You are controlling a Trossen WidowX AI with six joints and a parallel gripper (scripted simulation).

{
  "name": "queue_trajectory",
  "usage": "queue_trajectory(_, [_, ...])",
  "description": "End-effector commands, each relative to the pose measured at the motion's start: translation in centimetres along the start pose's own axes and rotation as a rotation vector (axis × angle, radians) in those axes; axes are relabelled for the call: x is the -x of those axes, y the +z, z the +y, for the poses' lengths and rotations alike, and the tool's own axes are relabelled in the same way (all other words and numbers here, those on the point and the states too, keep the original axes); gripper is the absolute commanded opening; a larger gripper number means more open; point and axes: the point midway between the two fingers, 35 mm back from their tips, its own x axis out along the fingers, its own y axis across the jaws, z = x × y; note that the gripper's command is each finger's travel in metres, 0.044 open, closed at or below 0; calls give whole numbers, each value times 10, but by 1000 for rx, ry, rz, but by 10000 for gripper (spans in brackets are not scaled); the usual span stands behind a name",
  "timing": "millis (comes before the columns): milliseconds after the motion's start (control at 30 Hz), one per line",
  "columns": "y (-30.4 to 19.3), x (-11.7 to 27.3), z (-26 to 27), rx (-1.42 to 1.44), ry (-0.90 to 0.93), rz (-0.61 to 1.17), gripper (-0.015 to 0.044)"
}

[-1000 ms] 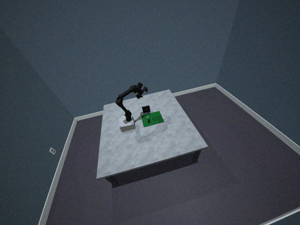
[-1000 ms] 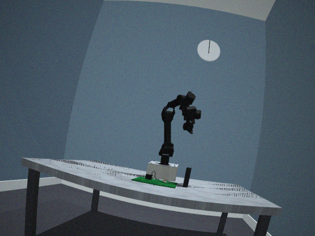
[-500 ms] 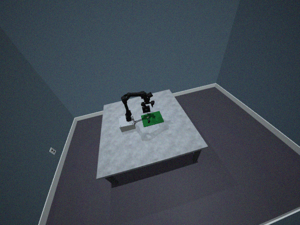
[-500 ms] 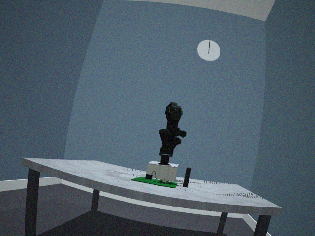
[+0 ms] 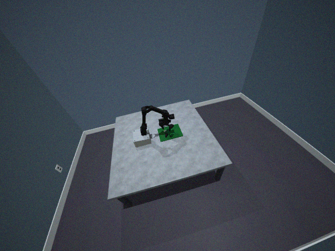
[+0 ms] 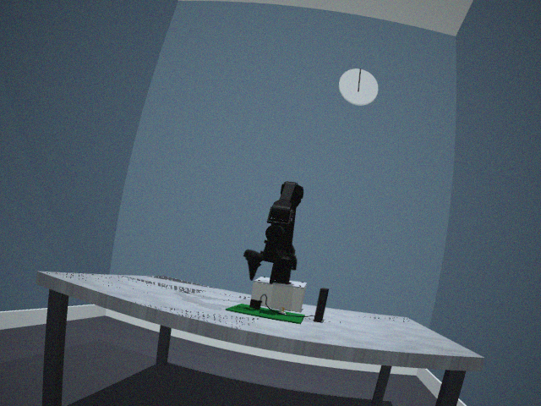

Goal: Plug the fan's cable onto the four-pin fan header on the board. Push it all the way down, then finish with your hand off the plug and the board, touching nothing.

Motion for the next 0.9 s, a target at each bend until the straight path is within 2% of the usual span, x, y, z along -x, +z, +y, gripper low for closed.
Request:
queue_trajectory(0, [2,-38,6,0,22,27,440])
queue_trajectory(867, [10,-74,7,1,22,27,440])
